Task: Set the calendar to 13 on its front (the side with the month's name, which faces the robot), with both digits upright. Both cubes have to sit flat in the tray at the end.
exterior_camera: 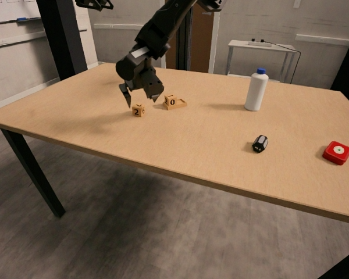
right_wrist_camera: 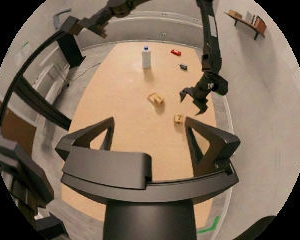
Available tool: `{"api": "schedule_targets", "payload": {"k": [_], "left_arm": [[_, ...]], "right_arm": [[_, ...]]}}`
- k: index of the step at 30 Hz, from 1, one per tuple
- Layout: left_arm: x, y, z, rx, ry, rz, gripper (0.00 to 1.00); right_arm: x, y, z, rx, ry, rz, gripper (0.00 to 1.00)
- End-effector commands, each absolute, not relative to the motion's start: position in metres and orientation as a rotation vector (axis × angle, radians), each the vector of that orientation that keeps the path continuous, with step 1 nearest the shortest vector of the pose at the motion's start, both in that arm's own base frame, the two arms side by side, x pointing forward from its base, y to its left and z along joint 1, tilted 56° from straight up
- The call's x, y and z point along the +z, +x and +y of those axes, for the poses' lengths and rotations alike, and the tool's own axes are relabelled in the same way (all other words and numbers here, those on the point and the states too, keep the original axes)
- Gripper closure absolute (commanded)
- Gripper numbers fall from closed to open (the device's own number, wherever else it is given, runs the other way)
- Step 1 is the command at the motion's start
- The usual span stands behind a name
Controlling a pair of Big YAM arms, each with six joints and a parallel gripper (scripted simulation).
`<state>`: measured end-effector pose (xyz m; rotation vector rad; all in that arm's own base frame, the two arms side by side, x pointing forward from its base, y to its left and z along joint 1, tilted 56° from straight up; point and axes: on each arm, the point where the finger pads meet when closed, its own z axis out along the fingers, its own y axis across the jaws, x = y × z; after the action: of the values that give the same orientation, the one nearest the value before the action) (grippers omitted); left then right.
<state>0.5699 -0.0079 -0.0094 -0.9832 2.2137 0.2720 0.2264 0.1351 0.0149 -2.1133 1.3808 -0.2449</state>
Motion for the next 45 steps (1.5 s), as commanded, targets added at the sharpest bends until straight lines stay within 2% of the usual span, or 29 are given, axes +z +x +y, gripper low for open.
{"api": "schedule_targets", "payload": {"k": [1, 13, 45], "left_arm": [[0.000, 0.572, 0.001, 0.289, -0.965, 2.226, 0.00], [-0.005, 0.571, -0.011, 0.305, -0.888, 2.261, 0.00], [-0.061, 0.539, -0.072, 1.002, 0.722, 2.422, 0.00]], "right_arm": [[0.018, 0.230, 0.136, -0.244, -2.108, 1.389, 0.00], [0.018, 0.230, 0.136, -0.244, -2.108, 1.389, 0.00], [0.018, 0.230, 0.136, -0.244, -2.108, 1.389, 0.00]]}}
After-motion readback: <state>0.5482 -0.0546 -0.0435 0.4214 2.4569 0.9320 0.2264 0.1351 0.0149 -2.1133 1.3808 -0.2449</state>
